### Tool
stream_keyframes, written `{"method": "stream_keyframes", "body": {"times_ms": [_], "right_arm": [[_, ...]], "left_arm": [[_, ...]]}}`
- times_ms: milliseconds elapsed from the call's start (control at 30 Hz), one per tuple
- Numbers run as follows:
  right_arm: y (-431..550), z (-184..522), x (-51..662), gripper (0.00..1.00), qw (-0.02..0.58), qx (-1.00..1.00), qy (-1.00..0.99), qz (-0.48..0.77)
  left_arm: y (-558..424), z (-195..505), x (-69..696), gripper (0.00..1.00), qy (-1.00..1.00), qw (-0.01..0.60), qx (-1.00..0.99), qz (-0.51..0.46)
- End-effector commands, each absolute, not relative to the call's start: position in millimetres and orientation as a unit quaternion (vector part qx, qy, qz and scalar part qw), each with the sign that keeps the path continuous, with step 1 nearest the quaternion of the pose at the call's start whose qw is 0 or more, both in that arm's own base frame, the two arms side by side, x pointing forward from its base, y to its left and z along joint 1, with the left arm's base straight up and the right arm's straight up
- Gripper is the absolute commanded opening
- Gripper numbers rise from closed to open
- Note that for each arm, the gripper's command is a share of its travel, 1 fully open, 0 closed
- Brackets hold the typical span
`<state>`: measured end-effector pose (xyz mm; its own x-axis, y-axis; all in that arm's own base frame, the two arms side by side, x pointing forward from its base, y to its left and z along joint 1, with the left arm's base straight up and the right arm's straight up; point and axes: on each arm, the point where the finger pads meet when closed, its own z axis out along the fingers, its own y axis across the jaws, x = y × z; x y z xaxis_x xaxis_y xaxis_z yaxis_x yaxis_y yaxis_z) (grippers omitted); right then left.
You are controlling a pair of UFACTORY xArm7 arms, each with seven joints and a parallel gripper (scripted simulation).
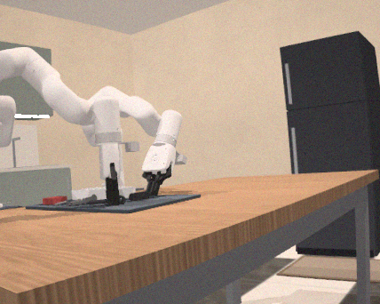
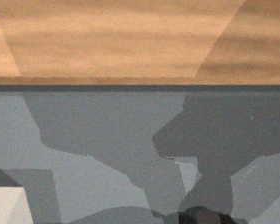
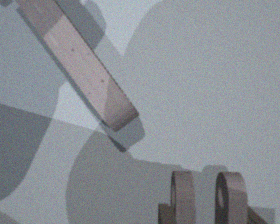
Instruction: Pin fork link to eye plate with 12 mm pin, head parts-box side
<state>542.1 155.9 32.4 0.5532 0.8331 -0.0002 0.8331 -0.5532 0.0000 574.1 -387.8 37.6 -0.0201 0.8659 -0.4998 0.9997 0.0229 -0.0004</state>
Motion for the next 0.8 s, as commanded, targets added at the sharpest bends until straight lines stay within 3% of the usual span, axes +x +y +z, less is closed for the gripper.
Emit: {"method": "stream_keyframes", "body": {"times_ms": [0, 767], "right_arm": [[156.6, 34.6, 543.8, 0.00, 0.001, 0.881, 0.473, 0.002], [156.6, 34.9, 543.8, 0.00, 0.001, 0.881, 0.473, 0.002]], "left_arm": [[-388.3, 40.1, 575.4, 0.00, 0.690, 0.187, 0.675, -0.180], [-388.3, 40.1, 575.4, 0.00, 0.690, 0.187, 0.675, -0.180]]}}
